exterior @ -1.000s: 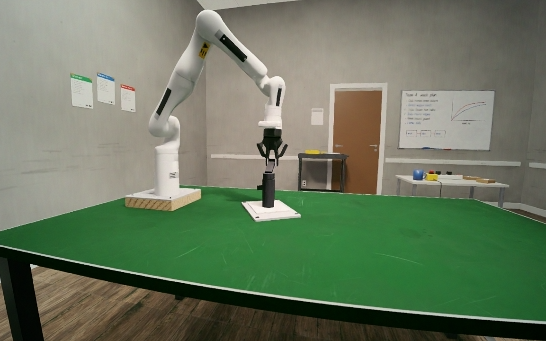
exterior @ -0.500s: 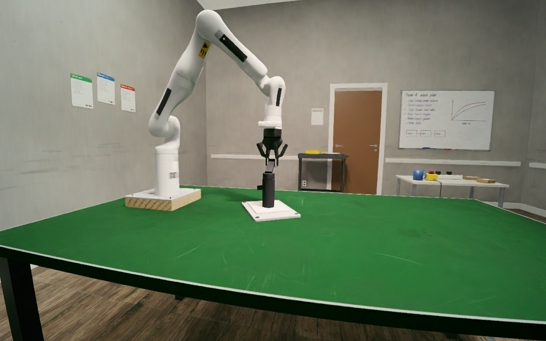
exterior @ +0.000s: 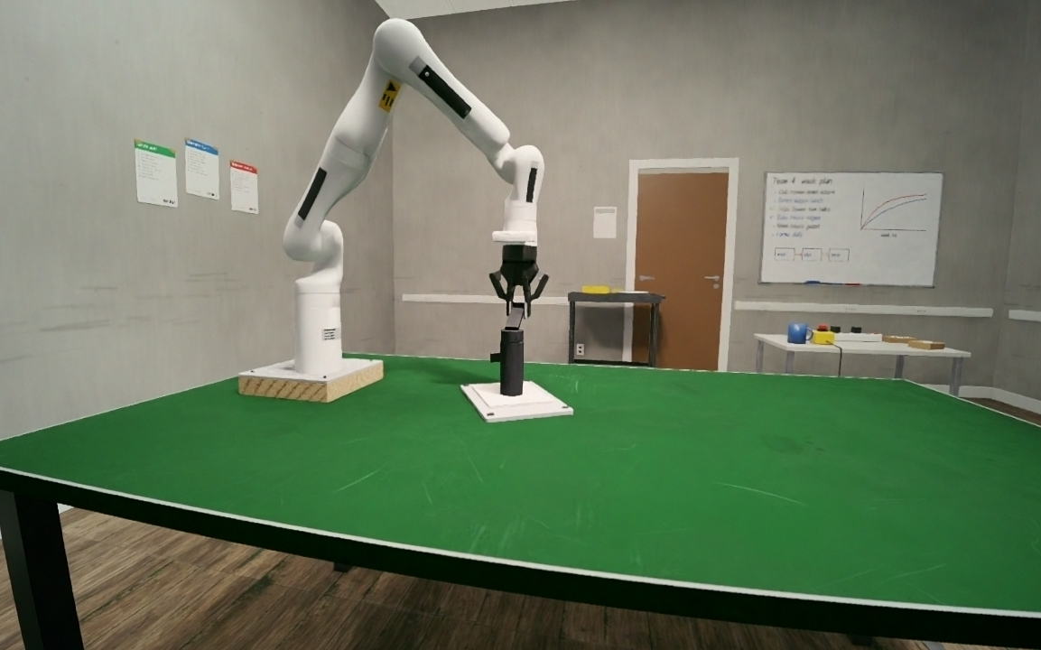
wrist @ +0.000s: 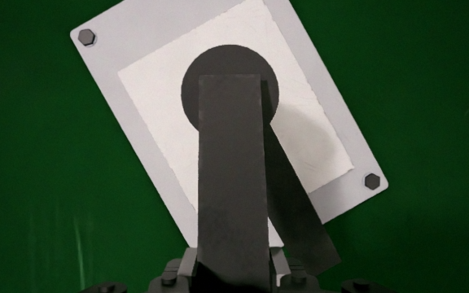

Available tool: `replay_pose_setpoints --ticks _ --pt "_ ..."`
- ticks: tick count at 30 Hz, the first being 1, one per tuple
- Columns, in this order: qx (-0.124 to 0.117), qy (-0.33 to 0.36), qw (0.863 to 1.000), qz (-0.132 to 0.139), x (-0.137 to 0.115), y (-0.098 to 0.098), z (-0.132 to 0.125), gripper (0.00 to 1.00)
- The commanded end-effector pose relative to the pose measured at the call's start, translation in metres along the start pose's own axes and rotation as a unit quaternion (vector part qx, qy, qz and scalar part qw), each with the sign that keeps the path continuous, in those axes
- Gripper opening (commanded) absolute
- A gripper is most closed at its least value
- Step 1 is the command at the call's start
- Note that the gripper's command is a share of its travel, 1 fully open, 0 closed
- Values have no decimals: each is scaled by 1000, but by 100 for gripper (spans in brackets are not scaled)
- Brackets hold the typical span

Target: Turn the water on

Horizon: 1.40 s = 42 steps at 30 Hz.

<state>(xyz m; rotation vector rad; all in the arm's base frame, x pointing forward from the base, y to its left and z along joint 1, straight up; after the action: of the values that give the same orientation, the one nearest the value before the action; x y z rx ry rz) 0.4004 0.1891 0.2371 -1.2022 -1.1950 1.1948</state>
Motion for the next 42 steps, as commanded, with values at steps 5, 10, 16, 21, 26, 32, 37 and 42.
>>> replay_pose_setpoints --ticks 5,10,16,21,26,32,37,42 --pt "-3 2 1000 2 -2 -3 -1 10" --pt "-3 2 1000 2 -2 -3 -1 67" --pt "-3 2 1000 2 -2 -3 -1 67" --pt "-3 2 1000 2 -2 -3 -1 67" --pt "-3 2 1000 2 -2 -3 -1 67" --pt "-3 2 1000 2 -2 -3 -1 67" --pt "-3 2 1000 2 -2 -3 -1 67" --pt "-3 2 1000 2 -2 -3 -1 67"
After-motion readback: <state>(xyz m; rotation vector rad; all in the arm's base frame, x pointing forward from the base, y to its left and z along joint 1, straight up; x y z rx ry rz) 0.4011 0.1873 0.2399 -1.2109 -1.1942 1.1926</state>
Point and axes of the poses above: the point where the finger pads meet when closed, its own y axis out along the fingers, its own z axis across the jaws, x = y × z, the point moved 10 cm from there along -y, back along the fingers, and after that the axes turned 14 degrees about y, right-handed, at the moved point
